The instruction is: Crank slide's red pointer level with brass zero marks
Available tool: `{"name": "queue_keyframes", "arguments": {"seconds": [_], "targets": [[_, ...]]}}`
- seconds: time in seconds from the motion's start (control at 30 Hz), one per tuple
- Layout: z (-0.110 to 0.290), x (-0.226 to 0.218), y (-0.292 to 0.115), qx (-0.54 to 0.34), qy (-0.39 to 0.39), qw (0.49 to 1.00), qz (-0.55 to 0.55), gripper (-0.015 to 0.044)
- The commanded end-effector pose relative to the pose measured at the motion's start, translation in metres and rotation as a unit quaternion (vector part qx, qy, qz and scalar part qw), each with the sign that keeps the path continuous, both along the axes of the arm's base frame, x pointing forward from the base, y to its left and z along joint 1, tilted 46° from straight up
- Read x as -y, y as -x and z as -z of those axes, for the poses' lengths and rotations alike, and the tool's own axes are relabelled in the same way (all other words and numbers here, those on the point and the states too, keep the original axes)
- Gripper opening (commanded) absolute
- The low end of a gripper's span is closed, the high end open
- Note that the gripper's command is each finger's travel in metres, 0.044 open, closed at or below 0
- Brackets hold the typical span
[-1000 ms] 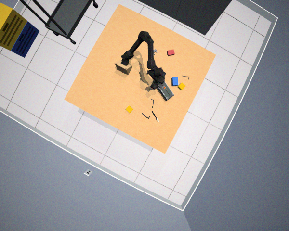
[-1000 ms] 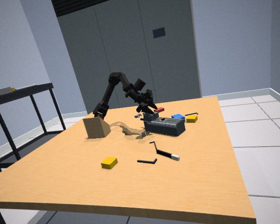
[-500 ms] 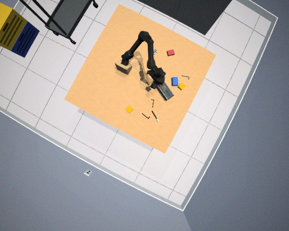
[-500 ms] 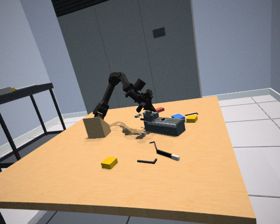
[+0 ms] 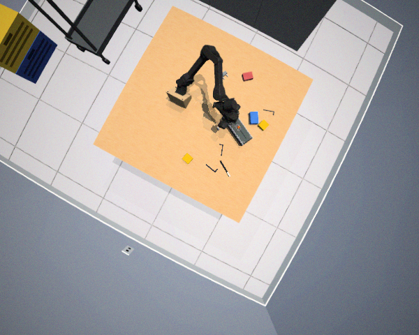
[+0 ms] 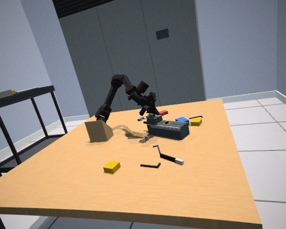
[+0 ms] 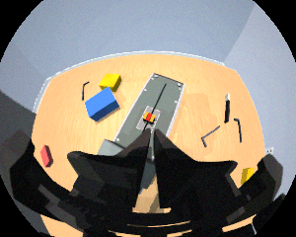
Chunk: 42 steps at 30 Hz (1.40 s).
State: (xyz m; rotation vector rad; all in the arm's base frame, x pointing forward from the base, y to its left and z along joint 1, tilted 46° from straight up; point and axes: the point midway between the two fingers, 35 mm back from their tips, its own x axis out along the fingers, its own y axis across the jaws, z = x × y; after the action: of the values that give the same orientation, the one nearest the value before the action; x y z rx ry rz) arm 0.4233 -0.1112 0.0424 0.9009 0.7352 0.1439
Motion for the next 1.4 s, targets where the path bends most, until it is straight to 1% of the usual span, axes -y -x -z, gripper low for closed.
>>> {"name": "queue_keyframes", "arguments": {"seconds": [0.0, 0.43, 0.47, 0.5, 1.07, 1.37], "targets": [[0.0001, 0.0001, 0.0000, 0.000, 0.000, 1.000, 0.000, 0.0079], [0.0001, 0.0001, 0.0000, 0.000, 0.000, 1.000, 0.000, 0.0420], [0.0001, 0.0001, 0.0000, 0.000, 0.000, 1.000, 0.000, 0.0440], [0.0001, 0.0001, 0.0000, 0.000, 0.000, 1.000, 0.000, 0.0440], [0.0001, 0.0001, 0.0000, 0.000, 0.000, 1.000, 0.000, 0.0000], [-0.0001, 0.0000, 0.0000, 0.000, 0.000, 1.000, 0.000, 0.0000]]}}
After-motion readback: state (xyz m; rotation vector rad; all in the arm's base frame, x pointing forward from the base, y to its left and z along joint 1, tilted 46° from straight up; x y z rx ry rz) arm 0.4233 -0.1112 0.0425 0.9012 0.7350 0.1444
